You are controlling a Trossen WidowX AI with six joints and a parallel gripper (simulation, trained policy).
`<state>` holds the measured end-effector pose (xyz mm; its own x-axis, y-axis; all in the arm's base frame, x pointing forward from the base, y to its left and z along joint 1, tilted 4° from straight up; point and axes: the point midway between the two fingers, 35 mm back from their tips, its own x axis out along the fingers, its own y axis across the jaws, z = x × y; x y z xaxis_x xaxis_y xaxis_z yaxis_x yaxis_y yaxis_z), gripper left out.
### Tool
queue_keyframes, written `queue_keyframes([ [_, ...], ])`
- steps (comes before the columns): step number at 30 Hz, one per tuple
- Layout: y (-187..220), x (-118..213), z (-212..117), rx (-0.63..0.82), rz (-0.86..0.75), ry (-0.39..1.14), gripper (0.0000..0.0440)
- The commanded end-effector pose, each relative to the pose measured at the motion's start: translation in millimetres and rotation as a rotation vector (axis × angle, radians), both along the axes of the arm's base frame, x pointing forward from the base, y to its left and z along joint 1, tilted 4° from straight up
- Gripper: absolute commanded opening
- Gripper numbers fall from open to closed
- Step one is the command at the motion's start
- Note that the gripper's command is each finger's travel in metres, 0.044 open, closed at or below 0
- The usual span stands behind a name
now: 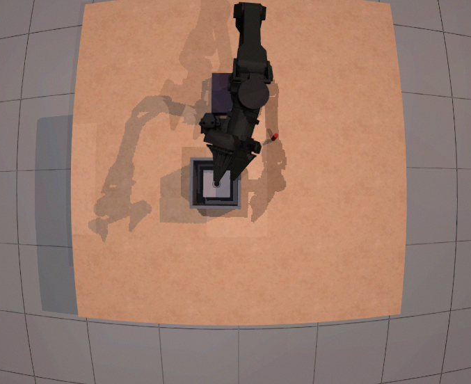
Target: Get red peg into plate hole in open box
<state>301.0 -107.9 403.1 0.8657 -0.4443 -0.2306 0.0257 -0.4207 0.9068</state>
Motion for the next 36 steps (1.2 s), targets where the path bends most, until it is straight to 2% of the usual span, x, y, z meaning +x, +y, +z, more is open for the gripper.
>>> queue_keyframes([
  [1,15.4,4.7,-4.8,0.047,0.053,0.016,0.0421],
  [19,100.2,12.5,-61.7,0.217,0.326,0.239,0.0417],
  [36,171.4,-14.8,-138.5,0.254,0.568,0.610,0.0440],
])
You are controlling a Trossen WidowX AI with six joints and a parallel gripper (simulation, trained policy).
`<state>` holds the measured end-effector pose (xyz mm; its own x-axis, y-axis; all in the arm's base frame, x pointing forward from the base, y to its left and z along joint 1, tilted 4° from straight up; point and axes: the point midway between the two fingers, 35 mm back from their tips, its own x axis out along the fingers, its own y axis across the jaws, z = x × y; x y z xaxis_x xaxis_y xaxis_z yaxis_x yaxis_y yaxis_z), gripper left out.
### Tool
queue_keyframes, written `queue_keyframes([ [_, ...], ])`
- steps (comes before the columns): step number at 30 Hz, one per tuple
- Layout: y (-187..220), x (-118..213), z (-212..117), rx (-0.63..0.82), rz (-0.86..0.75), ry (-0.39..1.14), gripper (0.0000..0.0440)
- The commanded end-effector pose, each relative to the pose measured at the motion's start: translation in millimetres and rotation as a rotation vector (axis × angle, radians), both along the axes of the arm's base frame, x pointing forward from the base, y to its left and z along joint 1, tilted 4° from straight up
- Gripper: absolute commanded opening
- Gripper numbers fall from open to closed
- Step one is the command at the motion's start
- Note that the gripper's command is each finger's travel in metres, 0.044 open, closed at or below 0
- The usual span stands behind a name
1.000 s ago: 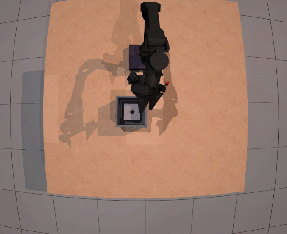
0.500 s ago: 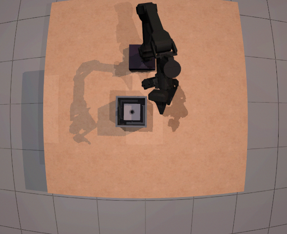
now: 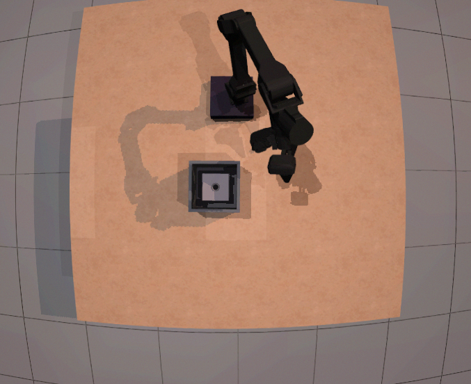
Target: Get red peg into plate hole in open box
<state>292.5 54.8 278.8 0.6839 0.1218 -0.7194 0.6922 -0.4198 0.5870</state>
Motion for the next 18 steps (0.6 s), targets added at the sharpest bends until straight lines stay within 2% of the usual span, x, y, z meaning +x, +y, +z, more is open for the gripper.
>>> queue_keyframes([
  [1,12.1,-8.8,-18.7,-0.010,0.061,0.081,0.0440],
  [18,46.2,-58.8,-87.9,-0.111,0.321,0.431,0.0439],
])
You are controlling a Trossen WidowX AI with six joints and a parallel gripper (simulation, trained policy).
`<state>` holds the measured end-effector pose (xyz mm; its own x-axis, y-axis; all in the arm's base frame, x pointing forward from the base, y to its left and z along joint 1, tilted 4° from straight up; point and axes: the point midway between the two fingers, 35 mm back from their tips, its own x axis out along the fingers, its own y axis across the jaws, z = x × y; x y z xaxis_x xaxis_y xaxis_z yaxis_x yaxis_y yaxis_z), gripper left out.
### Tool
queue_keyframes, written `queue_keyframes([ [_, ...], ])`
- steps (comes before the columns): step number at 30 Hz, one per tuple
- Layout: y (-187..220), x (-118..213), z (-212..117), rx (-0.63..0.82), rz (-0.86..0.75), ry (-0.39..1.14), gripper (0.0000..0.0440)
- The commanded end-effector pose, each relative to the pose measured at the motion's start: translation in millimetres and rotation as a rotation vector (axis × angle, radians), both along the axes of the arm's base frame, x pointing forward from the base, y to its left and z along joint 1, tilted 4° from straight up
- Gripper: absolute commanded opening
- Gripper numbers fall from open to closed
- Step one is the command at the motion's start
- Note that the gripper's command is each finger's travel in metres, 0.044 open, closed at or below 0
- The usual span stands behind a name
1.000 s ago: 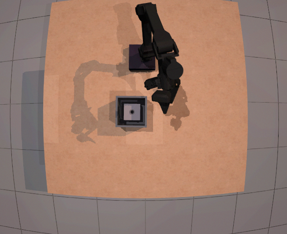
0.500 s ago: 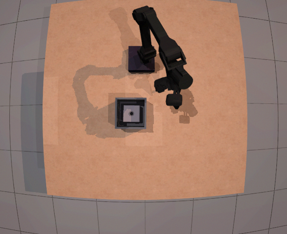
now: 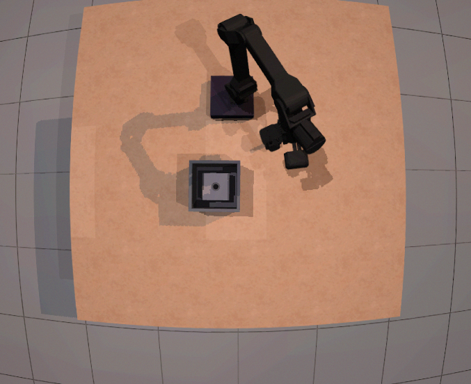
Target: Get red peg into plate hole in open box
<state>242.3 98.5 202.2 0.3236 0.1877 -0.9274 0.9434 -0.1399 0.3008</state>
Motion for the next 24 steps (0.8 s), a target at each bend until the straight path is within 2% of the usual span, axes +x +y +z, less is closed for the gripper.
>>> queue_keyframes([
  [1,3.3,-11.5,-14.9,-0.024,0.051,0.073,0.0438],
  [13,5.2,-41.4,-52.9,-0.107,0.198,0.255,0.0434],
  [24,1.8,-58.5,-80.5,-0.160,0.295,0.355,0.0429],
])
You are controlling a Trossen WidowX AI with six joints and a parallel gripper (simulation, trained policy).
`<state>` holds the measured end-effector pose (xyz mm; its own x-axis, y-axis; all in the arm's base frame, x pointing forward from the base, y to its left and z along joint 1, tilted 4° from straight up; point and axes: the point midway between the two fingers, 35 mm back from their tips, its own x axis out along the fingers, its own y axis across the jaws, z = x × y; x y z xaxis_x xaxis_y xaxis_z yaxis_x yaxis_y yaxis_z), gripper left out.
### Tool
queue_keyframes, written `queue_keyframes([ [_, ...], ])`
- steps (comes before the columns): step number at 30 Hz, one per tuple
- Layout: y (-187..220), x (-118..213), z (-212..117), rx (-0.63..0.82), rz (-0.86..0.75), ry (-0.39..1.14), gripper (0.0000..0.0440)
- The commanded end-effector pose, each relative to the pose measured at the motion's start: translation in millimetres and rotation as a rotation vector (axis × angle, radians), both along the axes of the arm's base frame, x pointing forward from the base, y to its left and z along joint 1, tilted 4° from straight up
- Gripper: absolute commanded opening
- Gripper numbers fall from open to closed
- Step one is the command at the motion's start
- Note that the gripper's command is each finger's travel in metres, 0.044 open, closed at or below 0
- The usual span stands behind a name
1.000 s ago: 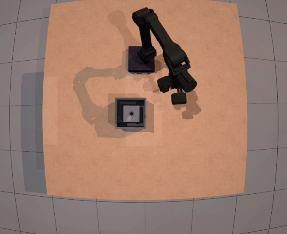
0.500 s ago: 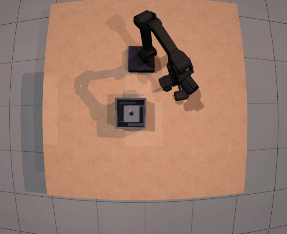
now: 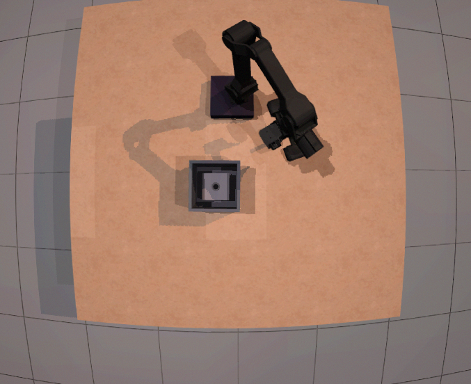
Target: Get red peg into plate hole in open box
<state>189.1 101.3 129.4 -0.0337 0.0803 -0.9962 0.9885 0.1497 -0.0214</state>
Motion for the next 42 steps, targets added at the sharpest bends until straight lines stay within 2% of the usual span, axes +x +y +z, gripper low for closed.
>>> queue_keyframes([
  [1,-1.4,-6.4,-10.0,-0.013,0.029,0.034,0.0429],
  [23,-16.9,-10.7,-78.9,-0.075,0.042,0.053,0.0438],
  [27,-18.6,-10.0,-87.4,-0.085,0.038,0.044,0.0422],
  [31,-17.7,-8.4,-94.2,-0.087,0.048,0.033,0.0351],
  [42,-12.7,4.1,-102.0,-0.079,0.100,0.009,0.0081],
])
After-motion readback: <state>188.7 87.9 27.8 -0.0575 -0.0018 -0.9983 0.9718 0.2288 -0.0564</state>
